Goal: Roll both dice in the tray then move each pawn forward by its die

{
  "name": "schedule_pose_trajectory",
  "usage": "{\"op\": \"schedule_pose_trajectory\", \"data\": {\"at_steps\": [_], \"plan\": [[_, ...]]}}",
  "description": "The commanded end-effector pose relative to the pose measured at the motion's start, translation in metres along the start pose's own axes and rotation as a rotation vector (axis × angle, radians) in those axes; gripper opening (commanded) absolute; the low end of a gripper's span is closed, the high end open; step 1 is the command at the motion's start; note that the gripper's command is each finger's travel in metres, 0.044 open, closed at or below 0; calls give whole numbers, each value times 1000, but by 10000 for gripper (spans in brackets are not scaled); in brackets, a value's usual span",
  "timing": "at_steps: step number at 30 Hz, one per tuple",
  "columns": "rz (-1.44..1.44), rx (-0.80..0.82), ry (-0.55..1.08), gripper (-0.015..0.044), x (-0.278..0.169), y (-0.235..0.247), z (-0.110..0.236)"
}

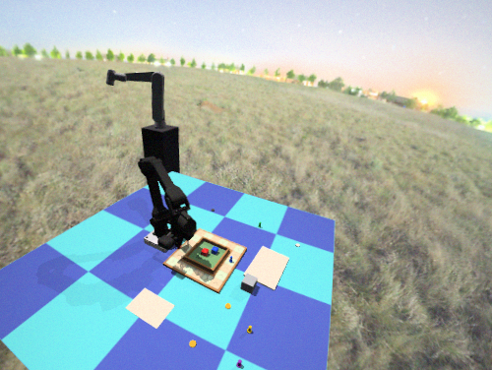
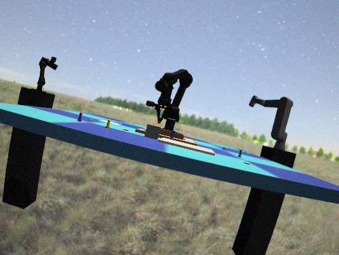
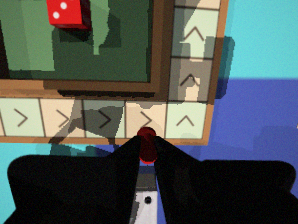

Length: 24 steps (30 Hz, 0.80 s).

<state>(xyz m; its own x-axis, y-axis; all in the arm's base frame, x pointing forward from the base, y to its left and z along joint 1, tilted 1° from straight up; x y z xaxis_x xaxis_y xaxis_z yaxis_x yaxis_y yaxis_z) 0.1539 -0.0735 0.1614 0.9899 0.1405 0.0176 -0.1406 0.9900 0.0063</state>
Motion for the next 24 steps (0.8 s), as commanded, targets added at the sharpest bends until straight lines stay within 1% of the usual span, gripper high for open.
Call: {"op": "schedule_pose_trajectory", "data": {"at_steps": [1, 6, 13, 23, 24], "plan": [[3, 2, 3, 0, -1, -1, -13], [3, 2, 3, 0, -2, -1, -30], [3, 2, 3, 0, -2, -1, -33], [3, 2, 3, 0, -2, -1, -48], [0, 2, 3, 26, -2, -1, -43]]}}
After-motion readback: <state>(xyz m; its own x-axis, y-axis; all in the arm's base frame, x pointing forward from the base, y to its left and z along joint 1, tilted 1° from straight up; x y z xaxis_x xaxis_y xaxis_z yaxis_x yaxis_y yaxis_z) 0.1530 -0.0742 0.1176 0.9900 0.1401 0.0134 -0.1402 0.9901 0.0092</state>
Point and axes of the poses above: the point midway between the two fingers, 35 mm back from their tips, its own z axis back along the fingers, its own y axis across the jaws, x = y × z, the point moved 9 cm from there along z, back along the fingers, and after that the axes turned 15 degrees about z, right-handed, at the moved point
